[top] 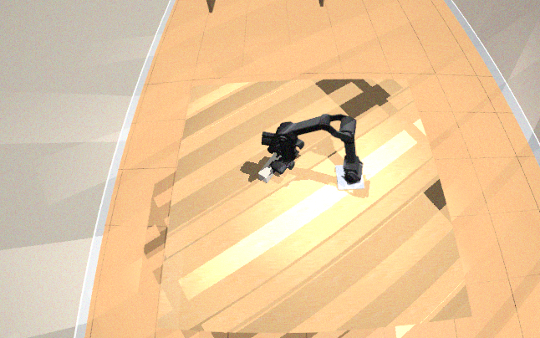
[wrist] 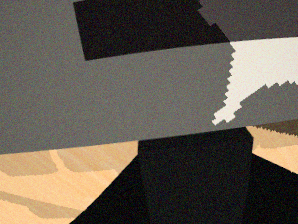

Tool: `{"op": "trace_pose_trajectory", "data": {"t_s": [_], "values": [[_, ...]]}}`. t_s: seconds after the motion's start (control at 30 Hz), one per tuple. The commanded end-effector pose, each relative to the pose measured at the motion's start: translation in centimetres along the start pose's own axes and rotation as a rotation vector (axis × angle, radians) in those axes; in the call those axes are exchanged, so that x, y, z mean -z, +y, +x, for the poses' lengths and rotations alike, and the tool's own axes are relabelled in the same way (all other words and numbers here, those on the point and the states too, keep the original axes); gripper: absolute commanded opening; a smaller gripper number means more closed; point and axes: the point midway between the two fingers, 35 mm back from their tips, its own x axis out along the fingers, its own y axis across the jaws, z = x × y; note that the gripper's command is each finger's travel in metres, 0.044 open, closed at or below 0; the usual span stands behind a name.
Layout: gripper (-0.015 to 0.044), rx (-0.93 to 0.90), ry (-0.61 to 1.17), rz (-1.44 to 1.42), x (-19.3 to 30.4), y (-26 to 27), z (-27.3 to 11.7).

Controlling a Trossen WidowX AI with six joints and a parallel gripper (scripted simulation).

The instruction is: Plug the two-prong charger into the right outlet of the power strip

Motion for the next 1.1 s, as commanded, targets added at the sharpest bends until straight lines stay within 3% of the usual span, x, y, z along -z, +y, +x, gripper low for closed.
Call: {"op": "trace_pose_trajectory", "data": {"t_s": [0.0, 1.07], "values": [[0.0, -0.002, -0.003, -0.006, -0.25, 0.04, -0.15], [0.0, -0.002, -0.004, -0.006, -1.2, 0.05, -0.24]]}}
